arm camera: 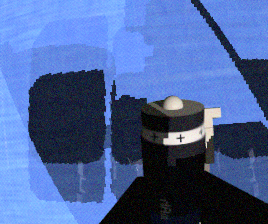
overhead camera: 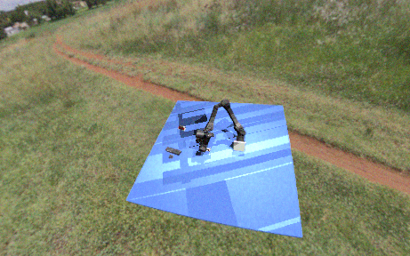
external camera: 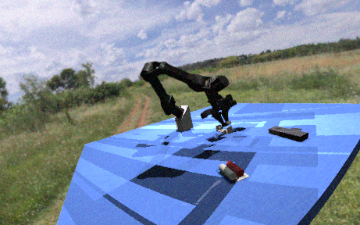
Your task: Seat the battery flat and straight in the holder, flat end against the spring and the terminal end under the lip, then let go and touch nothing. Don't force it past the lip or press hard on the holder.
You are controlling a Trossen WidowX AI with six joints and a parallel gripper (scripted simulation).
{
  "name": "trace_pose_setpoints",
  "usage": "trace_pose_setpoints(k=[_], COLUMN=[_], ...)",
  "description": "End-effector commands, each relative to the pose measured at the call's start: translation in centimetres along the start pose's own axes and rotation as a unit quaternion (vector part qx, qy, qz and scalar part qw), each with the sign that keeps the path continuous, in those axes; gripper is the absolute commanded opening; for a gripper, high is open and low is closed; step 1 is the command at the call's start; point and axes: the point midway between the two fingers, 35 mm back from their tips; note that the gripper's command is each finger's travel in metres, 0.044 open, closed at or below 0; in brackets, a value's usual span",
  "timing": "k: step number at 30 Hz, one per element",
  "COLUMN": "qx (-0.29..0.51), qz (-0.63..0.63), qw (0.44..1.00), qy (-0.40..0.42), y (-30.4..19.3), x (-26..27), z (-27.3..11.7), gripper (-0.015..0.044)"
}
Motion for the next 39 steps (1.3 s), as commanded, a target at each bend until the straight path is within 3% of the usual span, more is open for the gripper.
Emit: trace_pose_setpoints(k=[1,39], qx=[-0.010,-0.079], qz=[-0.003,-0.008], qw=[1.000,0.997], qy=[-0.002,0.002], y=[-0.2,-1.8], x=[0.0,-0.5], z=[0.1,0.4], gripper=[0.0063,0.0063])
Point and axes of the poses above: the point midway between the two fingers, 35 mm back from their tips, its own z axis out along the fingers, its own x axis across the jaws, y = z × x, and after that the axes turned 3 degrees about -z, right-handed
